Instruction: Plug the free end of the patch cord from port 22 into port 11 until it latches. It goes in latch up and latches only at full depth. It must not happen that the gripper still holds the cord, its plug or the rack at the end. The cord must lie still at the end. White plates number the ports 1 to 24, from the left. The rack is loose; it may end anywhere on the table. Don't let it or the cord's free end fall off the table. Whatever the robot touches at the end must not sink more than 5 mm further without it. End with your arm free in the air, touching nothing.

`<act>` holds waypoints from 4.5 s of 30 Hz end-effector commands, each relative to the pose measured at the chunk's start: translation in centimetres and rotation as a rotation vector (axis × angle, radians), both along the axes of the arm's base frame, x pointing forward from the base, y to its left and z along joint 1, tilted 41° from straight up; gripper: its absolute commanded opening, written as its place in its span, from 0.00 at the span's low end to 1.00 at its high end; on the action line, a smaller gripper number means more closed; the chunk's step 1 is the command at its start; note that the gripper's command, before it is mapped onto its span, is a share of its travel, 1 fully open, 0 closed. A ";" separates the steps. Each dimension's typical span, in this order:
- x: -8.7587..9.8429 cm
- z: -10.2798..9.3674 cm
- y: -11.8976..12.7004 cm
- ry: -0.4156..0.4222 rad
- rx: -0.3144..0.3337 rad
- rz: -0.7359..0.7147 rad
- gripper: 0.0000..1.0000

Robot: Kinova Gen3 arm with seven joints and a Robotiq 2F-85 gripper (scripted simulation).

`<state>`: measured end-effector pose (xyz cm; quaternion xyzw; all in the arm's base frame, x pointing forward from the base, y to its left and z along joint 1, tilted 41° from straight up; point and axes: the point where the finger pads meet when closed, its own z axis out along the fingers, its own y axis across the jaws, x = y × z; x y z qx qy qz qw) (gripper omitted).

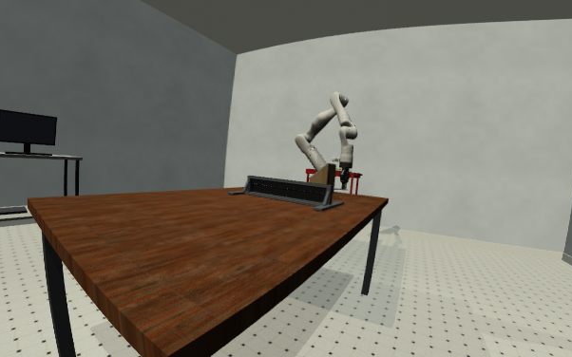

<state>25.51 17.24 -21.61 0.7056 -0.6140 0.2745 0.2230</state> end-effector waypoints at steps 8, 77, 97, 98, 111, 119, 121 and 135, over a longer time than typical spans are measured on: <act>0.0 0.0 0.1 -0.001 0.002 0.001 0.00; 4.2 3.2 -1.5 -0.208 0.040 -0.237 0.00; 7.9 6.1 -2.8 -0.391 0.072 -0.447 0.00; 8.1 6.2 -2.9 -0.402 0.074 -0.459 0.00; 10.6 8.1 -3.9 -0.526 0.096 -0.602 0.00; 12.4 9.5 -4.5 -0.615 0.112 -0.704 0.00; 12.8 9.9 -4.7 -0.637 0.116 -0.729 0.00; 15.2 11.7 -5.6 -0.758 0.138 -0.868 0.00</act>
